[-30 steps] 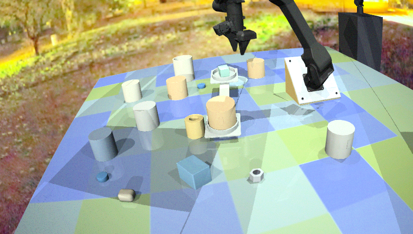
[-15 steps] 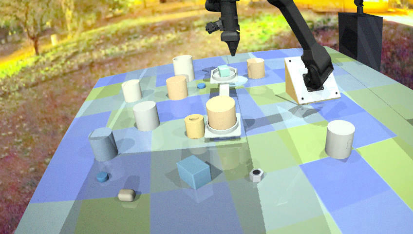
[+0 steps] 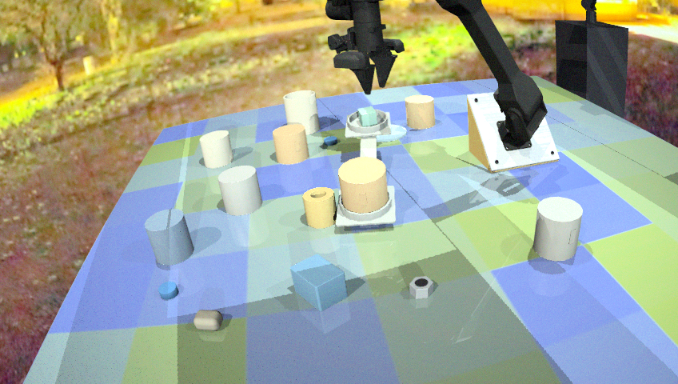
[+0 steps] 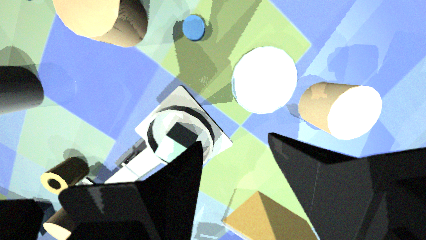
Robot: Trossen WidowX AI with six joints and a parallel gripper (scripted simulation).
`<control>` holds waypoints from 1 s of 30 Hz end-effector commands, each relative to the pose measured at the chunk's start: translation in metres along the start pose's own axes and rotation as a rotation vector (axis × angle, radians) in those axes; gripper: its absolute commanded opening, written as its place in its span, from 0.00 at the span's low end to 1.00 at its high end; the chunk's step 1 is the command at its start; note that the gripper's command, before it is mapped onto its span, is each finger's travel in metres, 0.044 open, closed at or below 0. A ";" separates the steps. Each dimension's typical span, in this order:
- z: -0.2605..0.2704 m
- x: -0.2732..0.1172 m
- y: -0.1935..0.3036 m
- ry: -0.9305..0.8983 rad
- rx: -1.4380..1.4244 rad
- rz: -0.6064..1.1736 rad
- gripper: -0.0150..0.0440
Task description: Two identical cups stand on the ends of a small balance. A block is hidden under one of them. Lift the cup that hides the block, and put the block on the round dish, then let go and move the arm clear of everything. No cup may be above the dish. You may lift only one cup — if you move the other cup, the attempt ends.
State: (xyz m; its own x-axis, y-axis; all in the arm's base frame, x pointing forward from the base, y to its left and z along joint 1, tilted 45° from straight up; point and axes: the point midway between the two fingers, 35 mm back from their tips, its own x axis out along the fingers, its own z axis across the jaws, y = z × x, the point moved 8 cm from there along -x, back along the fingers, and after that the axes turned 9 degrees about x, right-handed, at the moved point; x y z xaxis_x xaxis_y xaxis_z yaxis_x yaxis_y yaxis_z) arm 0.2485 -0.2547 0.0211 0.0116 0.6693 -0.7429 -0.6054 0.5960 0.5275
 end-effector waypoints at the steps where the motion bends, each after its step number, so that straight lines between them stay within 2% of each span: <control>1: 0.012 -0.004 0.004 -0.006 0.126 -0.004 0.69; 19: 0.053 -0.008 0.021 -0.010 0.713 0.026 0.69; 26: 0.055 -0.007 0.022 -0.010 0.734 0.027 0.69; 30: 0.055 0.006 0.022 -0.010 0.733 0.028 0.69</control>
State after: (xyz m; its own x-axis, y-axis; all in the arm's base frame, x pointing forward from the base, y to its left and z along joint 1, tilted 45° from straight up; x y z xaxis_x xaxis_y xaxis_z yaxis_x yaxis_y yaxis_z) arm 0.2787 -0.2200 0.0549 0.0137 0.6873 -0.7262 0.0786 0.7233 0.6861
